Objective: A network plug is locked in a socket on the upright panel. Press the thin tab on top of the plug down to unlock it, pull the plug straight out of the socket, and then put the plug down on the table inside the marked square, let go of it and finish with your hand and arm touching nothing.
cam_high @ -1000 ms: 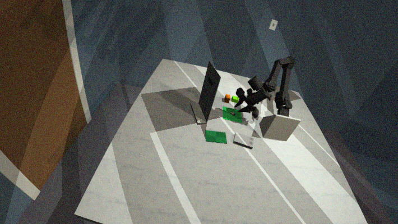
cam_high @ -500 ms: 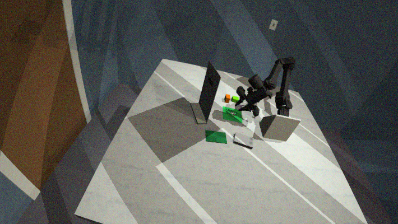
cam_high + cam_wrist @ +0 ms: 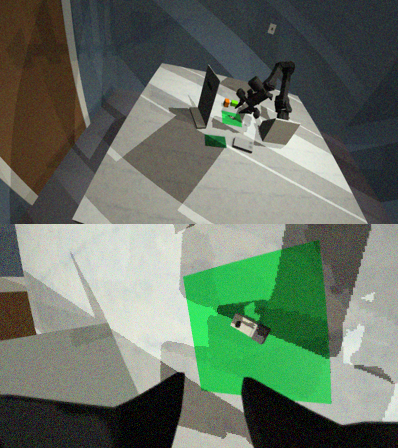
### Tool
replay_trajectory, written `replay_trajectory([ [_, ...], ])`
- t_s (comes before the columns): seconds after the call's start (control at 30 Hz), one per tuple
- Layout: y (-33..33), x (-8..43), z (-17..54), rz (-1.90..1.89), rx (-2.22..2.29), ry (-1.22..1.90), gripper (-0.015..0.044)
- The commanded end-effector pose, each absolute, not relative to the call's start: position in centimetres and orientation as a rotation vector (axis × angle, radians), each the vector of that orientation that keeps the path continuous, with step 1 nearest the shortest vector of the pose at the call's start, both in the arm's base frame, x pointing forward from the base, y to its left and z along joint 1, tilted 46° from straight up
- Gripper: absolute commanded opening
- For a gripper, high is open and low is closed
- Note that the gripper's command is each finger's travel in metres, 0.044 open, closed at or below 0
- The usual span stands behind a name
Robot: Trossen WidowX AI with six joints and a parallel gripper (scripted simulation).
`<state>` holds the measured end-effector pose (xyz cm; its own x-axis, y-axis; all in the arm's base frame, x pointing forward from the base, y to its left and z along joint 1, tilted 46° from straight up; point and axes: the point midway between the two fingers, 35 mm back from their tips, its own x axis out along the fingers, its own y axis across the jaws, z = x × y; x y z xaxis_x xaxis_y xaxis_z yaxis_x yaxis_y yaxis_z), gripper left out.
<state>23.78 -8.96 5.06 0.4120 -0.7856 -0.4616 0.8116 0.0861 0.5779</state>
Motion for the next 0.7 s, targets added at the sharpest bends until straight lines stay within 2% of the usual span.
replay_trajectory([
  [0.0,-8.7,23.9,5.6,-1.189,0.896,0.021,0.0156],
  [0.67,-7.4,23.8,7.0,-1.186,0.89,0.017,0.0156],
])
